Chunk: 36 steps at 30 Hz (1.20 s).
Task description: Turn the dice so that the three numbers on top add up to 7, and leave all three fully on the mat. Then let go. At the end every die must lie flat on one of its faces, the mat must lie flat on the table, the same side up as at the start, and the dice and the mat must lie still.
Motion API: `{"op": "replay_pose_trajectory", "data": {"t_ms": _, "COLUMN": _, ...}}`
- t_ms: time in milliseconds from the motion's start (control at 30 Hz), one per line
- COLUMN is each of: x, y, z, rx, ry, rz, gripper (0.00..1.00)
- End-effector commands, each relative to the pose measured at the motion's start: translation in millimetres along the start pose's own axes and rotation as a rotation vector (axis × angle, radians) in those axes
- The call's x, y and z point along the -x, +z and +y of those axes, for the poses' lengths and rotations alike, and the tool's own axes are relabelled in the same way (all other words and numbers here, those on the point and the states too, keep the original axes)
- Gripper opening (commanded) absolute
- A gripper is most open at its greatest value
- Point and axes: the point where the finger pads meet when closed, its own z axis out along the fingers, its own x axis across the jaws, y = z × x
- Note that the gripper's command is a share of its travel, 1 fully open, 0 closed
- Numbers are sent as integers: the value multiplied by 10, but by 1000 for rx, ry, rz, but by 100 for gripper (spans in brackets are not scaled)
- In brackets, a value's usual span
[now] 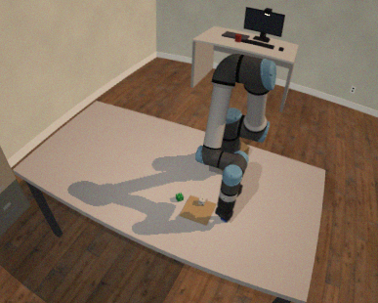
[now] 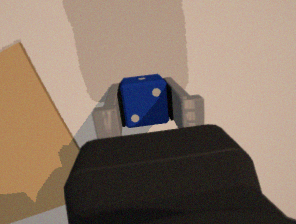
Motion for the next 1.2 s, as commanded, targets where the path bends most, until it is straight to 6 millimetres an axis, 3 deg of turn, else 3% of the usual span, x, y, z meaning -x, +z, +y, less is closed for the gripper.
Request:
{"op": "replay_pose_trajectory", "data": {"t_ms": 0, "x": -2, "y": -4, "z": 4, "rx": 1, "ry": 0, "rz": 0, "gripper": 57}}
{"op": "replay_pose_trajectory", "data": {"t_ms": 900, "x": -2, "y": -9, "z": 4, "rx": 1, "ry": 0, "rz": 0, "gripper": 57}}
{"op": "replay_pose_trajectory", "data": {"t_ms": 1167, "x": -1, "y": -181, "z": 4, "rx": 1, "ry": 0, "rz": 0, "gripper": 57}}
